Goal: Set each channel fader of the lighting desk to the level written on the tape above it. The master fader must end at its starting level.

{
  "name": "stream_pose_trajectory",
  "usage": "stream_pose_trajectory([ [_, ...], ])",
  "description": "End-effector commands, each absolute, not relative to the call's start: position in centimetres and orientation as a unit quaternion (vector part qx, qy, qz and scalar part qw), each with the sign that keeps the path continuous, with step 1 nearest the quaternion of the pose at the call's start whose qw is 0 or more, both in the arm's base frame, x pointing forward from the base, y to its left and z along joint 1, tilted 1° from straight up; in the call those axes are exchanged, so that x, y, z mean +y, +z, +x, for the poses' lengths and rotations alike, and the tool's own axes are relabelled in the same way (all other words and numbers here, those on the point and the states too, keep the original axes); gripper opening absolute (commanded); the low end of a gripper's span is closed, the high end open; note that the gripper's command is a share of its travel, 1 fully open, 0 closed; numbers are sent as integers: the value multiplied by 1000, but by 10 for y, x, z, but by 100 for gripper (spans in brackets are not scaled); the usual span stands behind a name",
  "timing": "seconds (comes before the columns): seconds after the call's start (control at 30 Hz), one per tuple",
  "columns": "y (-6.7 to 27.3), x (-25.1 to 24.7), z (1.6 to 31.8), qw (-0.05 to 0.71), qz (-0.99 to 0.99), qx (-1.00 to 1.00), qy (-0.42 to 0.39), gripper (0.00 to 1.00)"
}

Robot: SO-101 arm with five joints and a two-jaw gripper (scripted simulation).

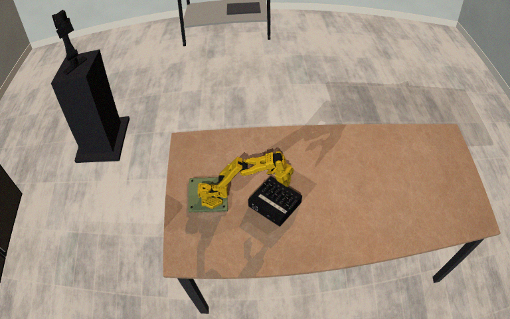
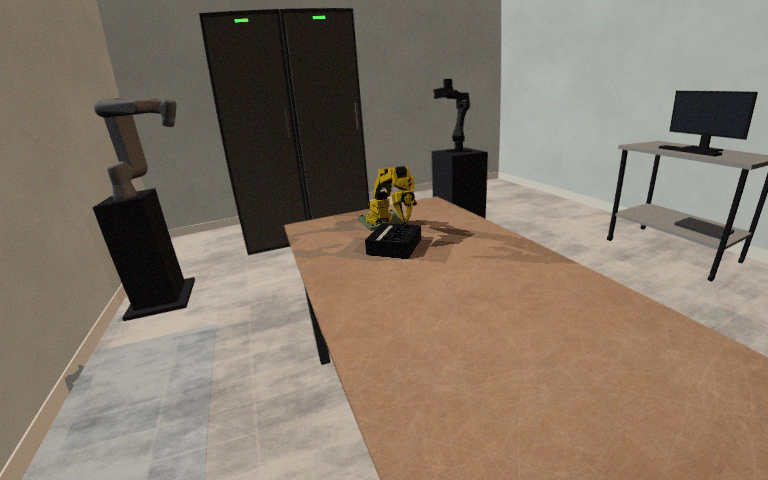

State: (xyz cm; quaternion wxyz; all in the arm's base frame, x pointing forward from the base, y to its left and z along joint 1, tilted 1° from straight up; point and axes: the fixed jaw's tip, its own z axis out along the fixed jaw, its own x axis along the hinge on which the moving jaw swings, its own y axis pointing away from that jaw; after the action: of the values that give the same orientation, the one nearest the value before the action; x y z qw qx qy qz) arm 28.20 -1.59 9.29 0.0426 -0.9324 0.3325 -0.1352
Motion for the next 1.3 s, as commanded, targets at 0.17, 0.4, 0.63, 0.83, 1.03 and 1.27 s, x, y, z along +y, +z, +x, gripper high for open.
stream_pose_trajectory([
  [0.17,95,-13,280,45,-932,332,-136,0],
  [0.4,93,-13,279,43,-933,333,-130,0],
  [0.63,92,-13,279,43,-933,333,-128,0],
  [0.83,91,-13,279,42,-933,334,-126,0],
  [1.03,85,-12,279,39,-934,335,-117,0],
  [1.27,78,-12,279,36,-935,337,-107,0],
])
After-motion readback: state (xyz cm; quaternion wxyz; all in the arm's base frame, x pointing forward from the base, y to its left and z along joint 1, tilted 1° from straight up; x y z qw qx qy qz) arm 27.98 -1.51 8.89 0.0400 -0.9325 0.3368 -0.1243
